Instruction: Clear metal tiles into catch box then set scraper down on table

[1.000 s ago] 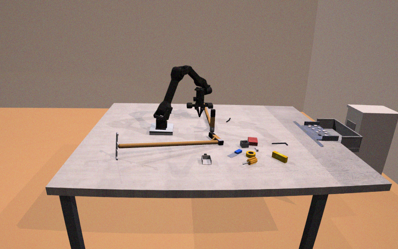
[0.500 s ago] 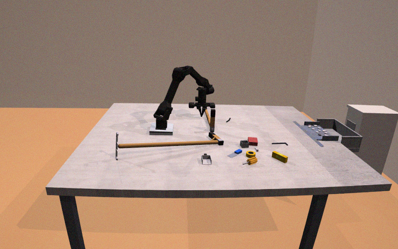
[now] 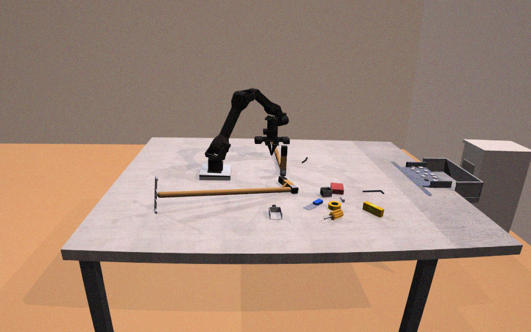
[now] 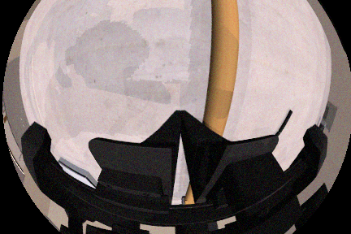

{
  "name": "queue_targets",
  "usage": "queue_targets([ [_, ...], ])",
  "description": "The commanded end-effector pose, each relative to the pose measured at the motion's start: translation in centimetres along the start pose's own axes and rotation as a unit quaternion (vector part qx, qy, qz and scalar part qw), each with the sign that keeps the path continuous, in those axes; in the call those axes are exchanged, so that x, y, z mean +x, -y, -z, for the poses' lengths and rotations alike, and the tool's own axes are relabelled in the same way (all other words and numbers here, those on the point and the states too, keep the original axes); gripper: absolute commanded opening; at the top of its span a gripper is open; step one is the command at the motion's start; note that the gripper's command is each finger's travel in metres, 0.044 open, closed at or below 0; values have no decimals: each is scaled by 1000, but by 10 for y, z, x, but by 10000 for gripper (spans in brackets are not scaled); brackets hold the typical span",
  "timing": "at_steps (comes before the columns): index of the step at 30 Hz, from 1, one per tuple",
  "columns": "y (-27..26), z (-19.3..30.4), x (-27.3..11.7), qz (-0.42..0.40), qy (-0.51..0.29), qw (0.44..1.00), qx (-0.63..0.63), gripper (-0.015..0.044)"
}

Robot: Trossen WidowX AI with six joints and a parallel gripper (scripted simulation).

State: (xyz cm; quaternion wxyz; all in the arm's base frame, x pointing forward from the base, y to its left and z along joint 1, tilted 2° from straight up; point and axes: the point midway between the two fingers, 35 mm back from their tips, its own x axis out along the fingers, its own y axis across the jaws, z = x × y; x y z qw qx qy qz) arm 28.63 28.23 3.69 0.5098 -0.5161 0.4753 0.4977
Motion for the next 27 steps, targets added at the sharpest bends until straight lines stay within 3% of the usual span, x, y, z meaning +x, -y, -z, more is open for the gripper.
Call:
queue_targets([
  [1, 4, 0, 3, -2, -4, 1000, -2, 0],
  [27, 30, -1, 2, -1, -4, 1000, -2, 0],
])
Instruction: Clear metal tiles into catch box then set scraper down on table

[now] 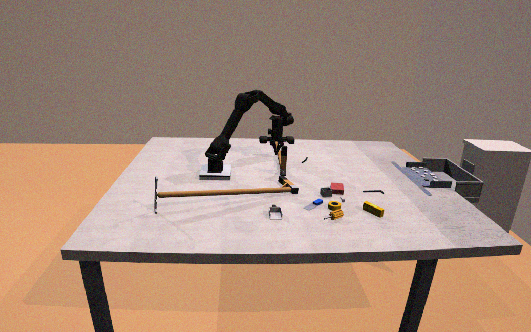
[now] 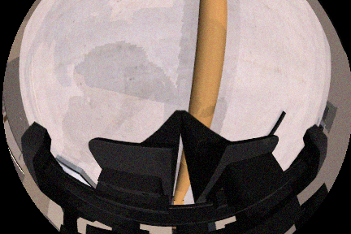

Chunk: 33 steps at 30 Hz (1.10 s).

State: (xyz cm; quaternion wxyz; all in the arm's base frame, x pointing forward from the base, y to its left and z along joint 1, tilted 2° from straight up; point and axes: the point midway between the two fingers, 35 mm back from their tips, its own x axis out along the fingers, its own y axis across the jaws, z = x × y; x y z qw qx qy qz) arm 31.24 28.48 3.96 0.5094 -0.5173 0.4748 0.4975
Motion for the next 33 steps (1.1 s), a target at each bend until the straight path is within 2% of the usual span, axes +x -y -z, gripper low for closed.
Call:
queue_targets([
  [1, 5, 1, 3, -1, -3, 1000, -1, 0],
  [33, 37, 3, 4, 0, -3, 1000, -1, 0],
])
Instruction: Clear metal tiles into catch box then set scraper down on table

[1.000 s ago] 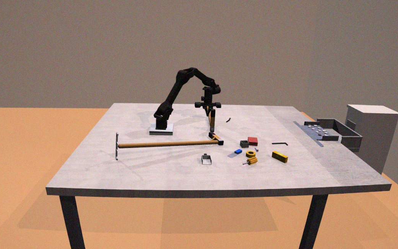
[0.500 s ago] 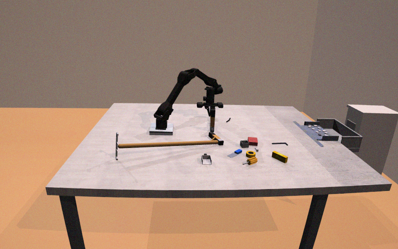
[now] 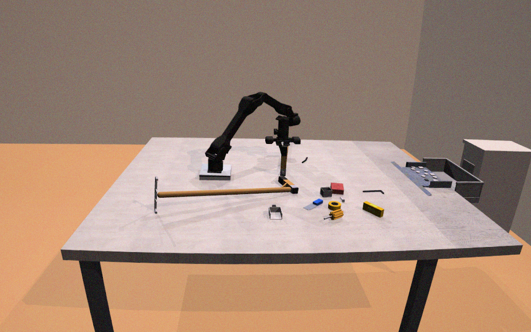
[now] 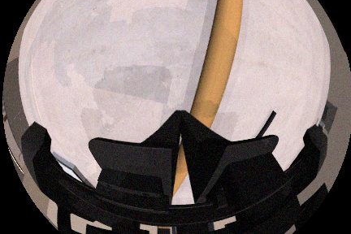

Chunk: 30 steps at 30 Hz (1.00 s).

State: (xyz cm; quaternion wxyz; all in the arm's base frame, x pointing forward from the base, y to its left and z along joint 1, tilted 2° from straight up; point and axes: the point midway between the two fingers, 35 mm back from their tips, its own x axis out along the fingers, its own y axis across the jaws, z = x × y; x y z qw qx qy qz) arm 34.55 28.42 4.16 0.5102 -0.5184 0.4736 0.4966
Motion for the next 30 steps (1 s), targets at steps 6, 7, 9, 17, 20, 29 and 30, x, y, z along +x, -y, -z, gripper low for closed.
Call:
queue_targets([
  [6, 9, 2, 4, -2, -3, 1000, 0, 0],
  [7, 10, 3, 4, -2, -3, 1000, 0, 0],
  [9, 12, 3, 4, -2, -3, 1000, 0, 0],
  [17, 20, 4, 5, -2, -3, 1000, 0, 0],
  [20, 23, 5, 5, -2, -3, 1000, 0, 0],
  [29, 24, 2, -17, 3, 0, 1000, 0, 0],
  [30, 24, 1, -20, 3, 0, 1000, 0, 0],
])
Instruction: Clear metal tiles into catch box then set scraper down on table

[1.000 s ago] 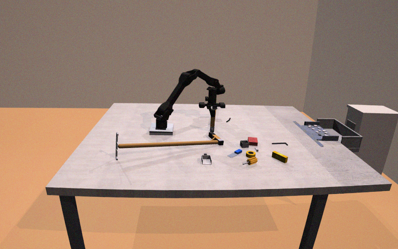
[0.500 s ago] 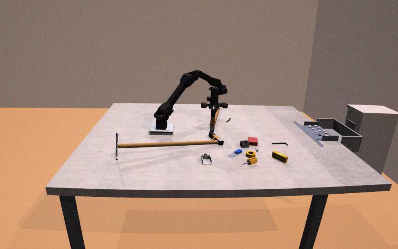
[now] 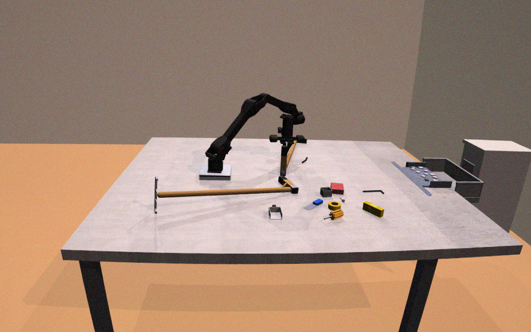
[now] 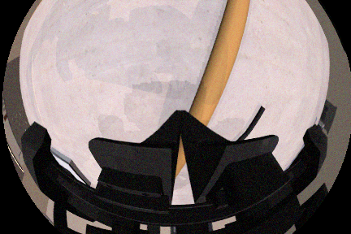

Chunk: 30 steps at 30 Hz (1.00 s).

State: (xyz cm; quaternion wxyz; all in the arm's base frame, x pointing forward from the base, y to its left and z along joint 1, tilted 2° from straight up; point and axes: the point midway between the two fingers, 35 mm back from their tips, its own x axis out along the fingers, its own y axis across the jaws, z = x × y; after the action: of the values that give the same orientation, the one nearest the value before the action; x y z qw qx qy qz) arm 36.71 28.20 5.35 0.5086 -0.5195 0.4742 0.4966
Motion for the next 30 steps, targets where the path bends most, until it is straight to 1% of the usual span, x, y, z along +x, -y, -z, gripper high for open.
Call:
queue_targets([
  [1, 2, -2, -12, 3, 2, 1000, 2, 0],
  [25, 0, 0, -85, 2, 2, 1000, 1, 0],
  [30, -2, 0, -89, 2, 2, 1000, 4, 0],
])
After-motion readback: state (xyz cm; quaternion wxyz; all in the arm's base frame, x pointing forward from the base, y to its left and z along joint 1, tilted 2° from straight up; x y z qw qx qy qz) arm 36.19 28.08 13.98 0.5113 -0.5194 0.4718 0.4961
